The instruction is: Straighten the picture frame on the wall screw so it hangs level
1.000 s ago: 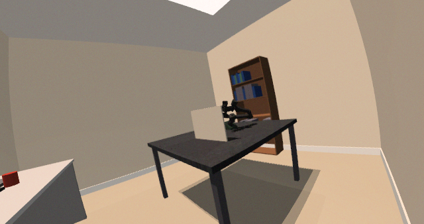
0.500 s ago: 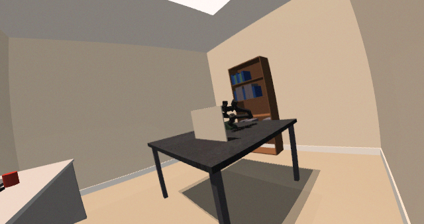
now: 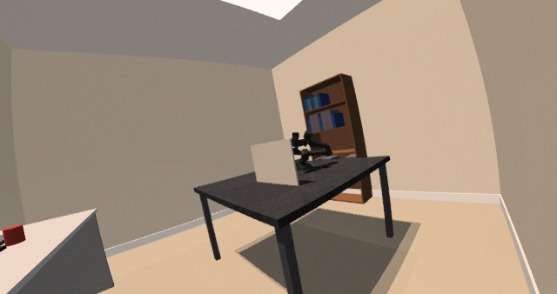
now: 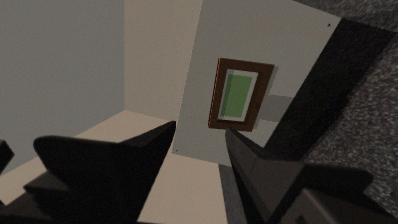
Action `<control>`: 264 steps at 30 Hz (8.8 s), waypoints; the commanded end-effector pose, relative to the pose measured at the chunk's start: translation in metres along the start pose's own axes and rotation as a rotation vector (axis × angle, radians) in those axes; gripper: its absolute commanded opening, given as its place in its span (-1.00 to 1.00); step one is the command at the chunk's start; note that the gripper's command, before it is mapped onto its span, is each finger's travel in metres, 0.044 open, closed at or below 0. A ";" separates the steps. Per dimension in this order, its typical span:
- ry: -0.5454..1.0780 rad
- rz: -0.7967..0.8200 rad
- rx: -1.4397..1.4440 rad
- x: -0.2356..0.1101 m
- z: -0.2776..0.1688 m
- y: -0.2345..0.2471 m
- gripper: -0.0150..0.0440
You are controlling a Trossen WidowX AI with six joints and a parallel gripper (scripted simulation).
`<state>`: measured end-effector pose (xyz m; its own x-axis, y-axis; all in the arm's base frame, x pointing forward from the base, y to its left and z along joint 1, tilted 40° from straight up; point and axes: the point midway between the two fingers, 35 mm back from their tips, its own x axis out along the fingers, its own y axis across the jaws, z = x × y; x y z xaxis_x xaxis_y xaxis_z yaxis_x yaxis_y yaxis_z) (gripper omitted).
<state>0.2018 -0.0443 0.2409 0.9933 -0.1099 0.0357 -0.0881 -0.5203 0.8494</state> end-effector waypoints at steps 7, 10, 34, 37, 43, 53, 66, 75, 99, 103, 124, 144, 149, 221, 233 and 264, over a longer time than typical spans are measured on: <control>-0.003 0.000 0.006 0.000 0.001 -0.001 0.39; -0.003 0.000 0.006 0.000 0.001 -0.001 0.39; -0.003 0.000 0.006 0.000 0.001 -0.001 0.39; -0.003 0.000 0.006 0.000 0.001 -0.001 0.39; 0.000 0.000 0.000 0.001 0.000 0.000 0.39; 0.002 0.007 0.007 0.062 -0.005 -0.030 0.39; 0.001 0.007 0.008 0.064 -0.011 -0.038 0.39; 0.002 0.007 0.008 0.070 -0.012 -0.036 0.39; 0.004 0.010 0.008 0.144 -0.011 -0.037 0.39; 0.004 0.010 0.008 0.144 -0.011 -0.037 0.39; 0.005 0.012 0.008 0.175 -0.012 -0.036 0.39; 0.005 0.012 0.008 0.184 -0.012 -0.036 0.39; 0.005 0.012 0.008 0.184 -0.012 -0.036 0.39; 0.005 0.012 0.008 0.184 -0.012 -0.028 -0.49; 0.005 0.012 0.008 0.184 -0.012 -0.024 -0.49; 0.005 0.012 0.007 0.184 -0.012 -0.021 -0.49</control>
<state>0.3869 -0.0411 0.2296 0.9945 -0.1008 0.0289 -0.0783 -0.5297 0.8445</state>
